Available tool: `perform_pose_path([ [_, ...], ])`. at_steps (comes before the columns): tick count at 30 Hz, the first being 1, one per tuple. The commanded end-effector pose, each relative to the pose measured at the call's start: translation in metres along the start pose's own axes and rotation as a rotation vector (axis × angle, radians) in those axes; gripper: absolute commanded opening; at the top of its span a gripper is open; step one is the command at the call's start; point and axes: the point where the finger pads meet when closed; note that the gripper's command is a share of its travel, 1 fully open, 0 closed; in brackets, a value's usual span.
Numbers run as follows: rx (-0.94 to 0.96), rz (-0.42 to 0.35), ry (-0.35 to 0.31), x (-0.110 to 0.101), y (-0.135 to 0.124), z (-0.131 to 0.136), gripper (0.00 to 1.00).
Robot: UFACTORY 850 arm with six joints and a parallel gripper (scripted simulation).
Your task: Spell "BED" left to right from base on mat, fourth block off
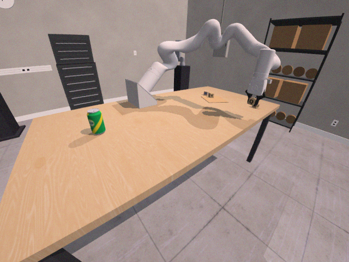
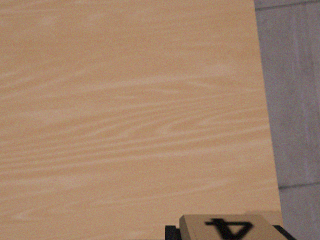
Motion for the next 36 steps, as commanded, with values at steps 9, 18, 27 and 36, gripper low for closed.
perform_pose_path([
  [9,0.0,0.001,0.0,-0.008,0.0,0.0,0.41],
  [18,0.029,0.0,-0.001,-0.007,0.004,-0.007,0.41],
  [27,0.289,-0.004,-0.003,-0.004,0.03,-0.069,0.41],
  [36,0.535,-0.006,-0.006,-0.002,0.046,-0.13,0.41],
])
Point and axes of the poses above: the point where the finger pads meet when closed, its own x axis out along the fingers, its own z axis across the jaws, y = z × x, and after that the axes turned 13 degrees about x, right-handed
